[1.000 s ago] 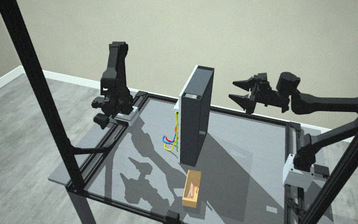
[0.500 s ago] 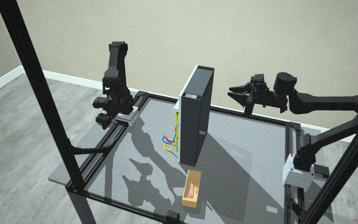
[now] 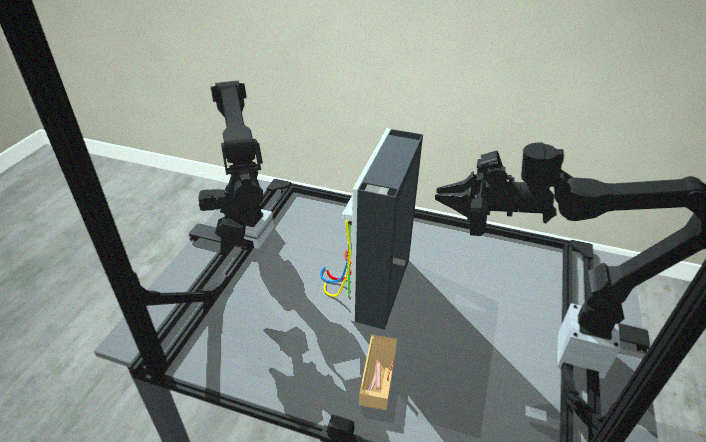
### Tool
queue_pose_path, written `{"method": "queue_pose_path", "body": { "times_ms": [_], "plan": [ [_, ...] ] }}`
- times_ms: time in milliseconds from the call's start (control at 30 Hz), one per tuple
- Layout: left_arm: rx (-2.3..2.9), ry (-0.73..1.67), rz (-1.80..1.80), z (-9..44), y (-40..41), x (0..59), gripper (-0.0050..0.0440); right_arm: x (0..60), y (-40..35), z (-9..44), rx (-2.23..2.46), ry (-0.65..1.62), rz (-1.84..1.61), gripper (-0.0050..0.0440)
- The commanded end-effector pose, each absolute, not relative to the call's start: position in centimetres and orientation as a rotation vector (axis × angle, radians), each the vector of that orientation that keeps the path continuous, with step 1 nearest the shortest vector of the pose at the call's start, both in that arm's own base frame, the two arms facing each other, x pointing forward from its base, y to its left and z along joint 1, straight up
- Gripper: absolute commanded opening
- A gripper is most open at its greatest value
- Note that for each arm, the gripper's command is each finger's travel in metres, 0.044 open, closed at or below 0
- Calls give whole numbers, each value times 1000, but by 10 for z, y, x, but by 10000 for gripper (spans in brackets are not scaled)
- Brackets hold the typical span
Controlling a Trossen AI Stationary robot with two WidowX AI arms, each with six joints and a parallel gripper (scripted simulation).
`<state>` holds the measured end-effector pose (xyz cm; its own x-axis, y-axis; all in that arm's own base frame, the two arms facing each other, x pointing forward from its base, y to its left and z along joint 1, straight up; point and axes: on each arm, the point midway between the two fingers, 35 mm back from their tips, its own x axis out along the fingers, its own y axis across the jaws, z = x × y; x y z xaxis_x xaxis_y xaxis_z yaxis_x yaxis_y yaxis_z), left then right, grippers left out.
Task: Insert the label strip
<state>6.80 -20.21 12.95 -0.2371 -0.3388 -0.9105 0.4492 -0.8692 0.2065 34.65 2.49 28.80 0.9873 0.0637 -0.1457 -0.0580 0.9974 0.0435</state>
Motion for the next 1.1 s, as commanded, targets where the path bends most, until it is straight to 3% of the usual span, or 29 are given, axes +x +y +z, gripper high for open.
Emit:
{"method": "queue_pose_path", "body": {
  "times_ms": [0, 567, 1067],
  "plan": [
    [1376, 182, -1957, 152, -205, 95, 440, 360, 38, 290, 60, 201, 83, 100],
    [790, 342, -1320, 226, -147, 192, 440, 399, 102, 227, 82, 561, 165, 100],
    [307, 300, -717, 286, -51, 226, 440, 416, 151, 166, 56, 850, 180, 100]
  ]
}}
